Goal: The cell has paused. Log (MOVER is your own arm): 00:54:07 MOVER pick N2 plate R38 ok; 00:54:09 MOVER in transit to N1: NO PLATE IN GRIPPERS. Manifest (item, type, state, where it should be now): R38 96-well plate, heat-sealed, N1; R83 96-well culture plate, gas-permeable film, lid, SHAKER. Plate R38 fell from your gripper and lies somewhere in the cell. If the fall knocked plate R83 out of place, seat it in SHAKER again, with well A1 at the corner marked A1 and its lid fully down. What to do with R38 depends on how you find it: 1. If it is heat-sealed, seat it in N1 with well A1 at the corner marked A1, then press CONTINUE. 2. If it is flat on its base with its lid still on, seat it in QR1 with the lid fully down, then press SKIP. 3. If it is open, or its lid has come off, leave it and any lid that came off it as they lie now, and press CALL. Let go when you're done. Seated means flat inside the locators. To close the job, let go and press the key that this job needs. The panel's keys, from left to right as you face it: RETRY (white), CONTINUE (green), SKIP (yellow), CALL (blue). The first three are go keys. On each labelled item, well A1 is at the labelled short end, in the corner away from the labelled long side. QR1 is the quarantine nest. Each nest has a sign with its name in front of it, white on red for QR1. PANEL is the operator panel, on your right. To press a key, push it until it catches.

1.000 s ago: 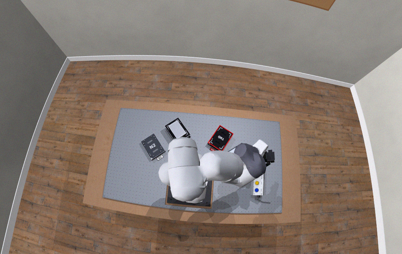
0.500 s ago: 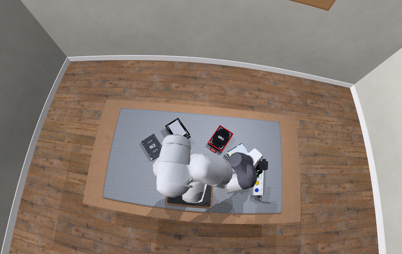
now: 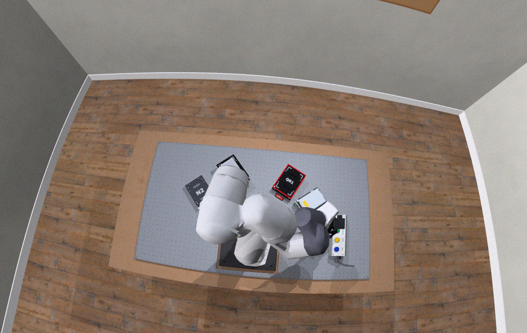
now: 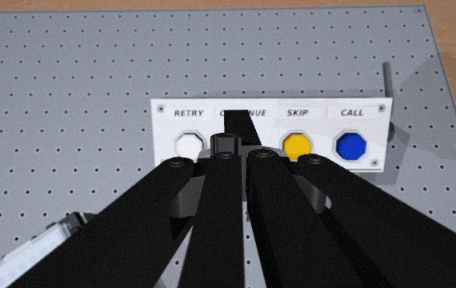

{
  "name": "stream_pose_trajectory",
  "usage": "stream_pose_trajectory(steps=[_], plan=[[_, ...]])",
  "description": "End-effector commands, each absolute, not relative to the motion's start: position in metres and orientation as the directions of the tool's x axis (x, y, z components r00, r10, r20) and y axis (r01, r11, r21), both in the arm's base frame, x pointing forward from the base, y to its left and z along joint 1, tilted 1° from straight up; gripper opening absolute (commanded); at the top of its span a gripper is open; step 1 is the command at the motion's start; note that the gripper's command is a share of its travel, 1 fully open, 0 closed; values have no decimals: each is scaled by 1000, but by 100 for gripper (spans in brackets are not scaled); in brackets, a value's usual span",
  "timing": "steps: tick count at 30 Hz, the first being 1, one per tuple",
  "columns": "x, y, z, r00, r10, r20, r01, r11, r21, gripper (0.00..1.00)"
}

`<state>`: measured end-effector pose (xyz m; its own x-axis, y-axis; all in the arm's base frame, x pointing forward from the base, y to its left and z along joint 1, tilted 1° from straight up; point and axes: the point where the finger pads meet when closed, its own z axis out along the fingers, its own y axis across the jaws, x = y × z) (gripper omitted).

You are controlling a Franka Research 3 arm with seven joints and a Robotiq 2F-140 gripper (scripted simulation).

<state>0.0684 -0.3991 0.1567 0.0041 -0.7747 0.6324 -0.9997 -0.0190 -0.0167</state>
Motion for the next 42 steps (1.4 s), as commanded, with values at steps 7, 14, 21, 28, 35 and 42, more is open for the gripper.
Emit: stream_pose_trajectory(steps=[7, 14, 21, 28, 35, 42], plan=[[67, -383, 156, 9, -850, 527, -1000, -7, 7, 10], [63, -378, 154, 3, -856, 517, -1000, 0, 6, 10], [62, -376, 153, 1, -858, 513, -1000, 2, 5, 10], [61, -376, 153, 0, -859, 512, -1000, 3, 5, 10], [61, -376, 153, 0, -859, 512, -1000, 3, 5, 10], [61, -376, 152, 0, -859, 512, -1000, 3, 5, 10]])
